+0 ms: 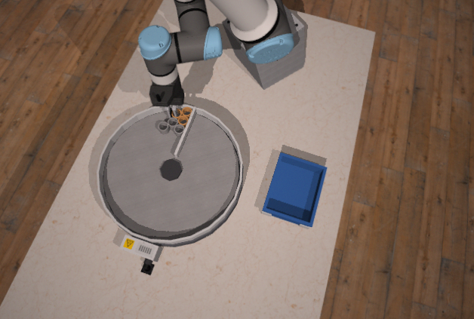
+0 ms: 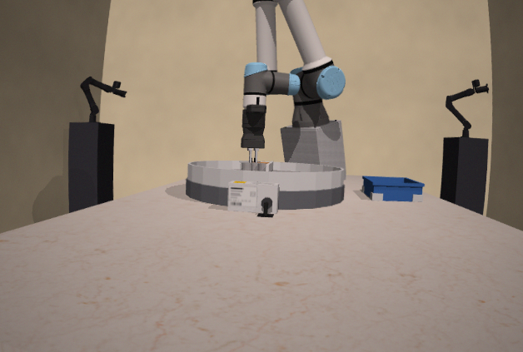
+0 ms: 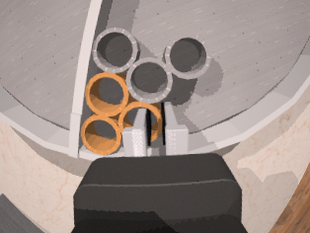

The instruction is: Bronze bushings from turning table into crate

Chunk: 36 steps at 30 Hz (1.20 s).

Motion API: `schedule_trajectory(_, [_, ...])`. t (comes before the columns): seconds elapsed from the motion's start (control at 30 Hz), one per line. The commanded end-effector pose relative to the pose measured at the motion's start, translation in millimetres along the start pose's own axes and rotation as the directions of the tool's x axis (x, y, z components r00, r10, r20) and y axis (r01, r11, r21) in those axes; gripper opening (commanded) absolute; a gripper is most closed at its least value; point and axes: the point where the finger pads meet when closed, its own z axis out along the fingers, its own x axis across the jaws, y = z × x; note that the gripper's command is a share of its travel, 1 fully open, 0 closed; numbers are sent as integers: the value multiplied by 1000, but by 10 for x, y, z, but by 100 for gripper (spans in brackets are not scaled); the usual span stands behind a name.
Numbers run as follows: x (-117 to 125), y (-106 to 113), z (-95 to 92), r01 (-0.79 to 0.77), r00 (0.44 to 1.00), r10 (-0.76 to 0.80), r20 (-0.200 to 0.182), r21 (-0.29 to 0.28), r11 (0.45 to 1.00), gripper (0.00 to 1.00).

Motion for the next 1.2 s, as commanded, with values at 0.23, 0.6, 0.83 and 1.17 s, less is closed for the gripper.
schedule_trajectory(0.23, [21,-1,-2,0,1000,0,0,0,1000,0])
schedule_trajectory(0.6, [33,-1,-2,0,1000,0,0,1,1000,0])
schedule_trajectory(0.83, [32,-1,-62,0,1000,0,0,0,1000,0])
schedule_trajectory(1.17, [32,-1,-77,0,1000,0,0,0,1000,0])
